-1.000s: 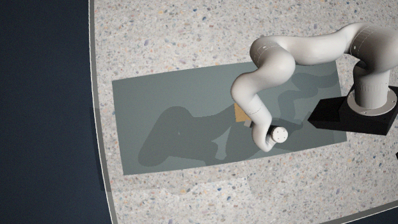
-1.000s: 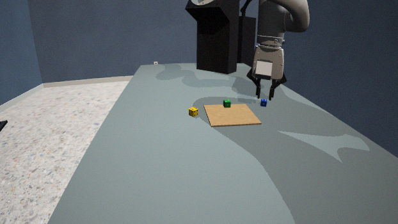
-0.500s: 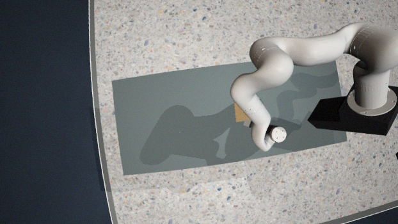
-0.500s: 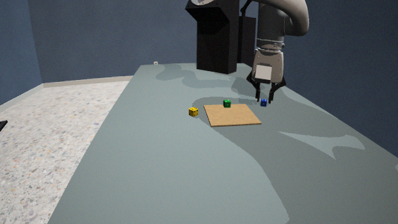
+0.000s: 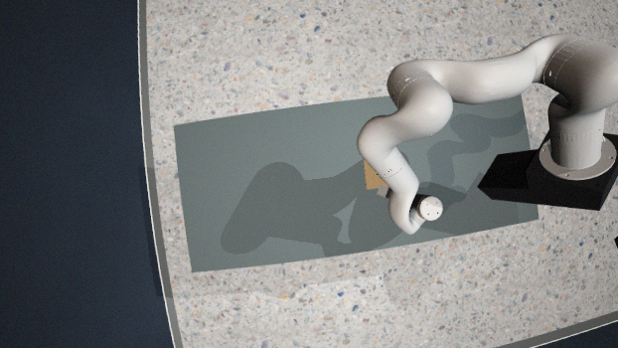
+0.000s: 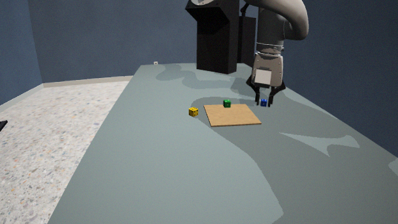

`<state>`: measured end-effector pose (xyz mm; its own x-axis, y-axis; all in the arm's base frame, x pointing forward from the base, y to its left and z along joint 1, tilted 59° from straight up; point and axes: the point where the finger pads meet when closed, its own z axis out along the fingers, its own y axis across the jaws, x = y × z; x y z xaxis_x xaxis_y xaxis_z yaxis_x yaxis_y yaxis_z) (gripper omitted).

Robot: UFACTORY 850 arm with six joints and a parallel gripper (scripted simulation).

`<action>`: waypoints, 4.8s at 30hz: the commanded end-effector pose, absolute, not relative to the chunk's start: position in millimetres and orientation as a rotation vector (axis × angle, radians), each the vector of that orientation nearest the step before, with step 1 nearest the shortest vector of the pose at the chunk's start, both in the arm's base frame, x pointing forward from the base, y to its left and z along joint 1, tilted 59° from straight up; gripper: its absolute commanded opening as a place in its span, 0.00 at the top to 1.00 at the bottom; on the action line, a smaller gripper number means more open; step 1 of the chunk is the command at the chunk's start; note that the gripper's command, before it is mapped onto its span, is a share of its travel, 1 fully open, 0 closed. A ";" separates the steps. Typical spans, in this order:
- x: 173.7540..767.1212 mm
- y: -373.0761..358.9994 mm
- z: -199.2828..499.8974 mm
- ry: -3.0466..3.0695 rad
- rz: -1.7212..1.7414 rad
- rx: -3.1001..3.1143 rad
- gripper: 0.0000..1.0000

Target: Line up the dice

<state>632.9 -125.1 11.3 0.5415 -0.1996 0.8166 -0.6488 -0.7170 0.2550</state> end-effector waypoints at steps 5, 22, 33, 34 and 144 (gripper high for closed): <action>633.3 -124.8 11.4 -0.683 1.090 2.238 0.64; 633.3 -124.8 11.4 -0.683 1.090 2.238 0.64; 633.3 -124.8 11.4 -0.683 1.090 2.238 0.64; 633.3 -124.8 11.4 -0.683 1.090 2.238 0.64; 590.3 -161.2 168.8 -0.184 0.871 2.242 0.85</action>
<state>586.5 -157.3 171.9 0.7625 0.1167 0.6363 -0.3645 -0.7351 0.5716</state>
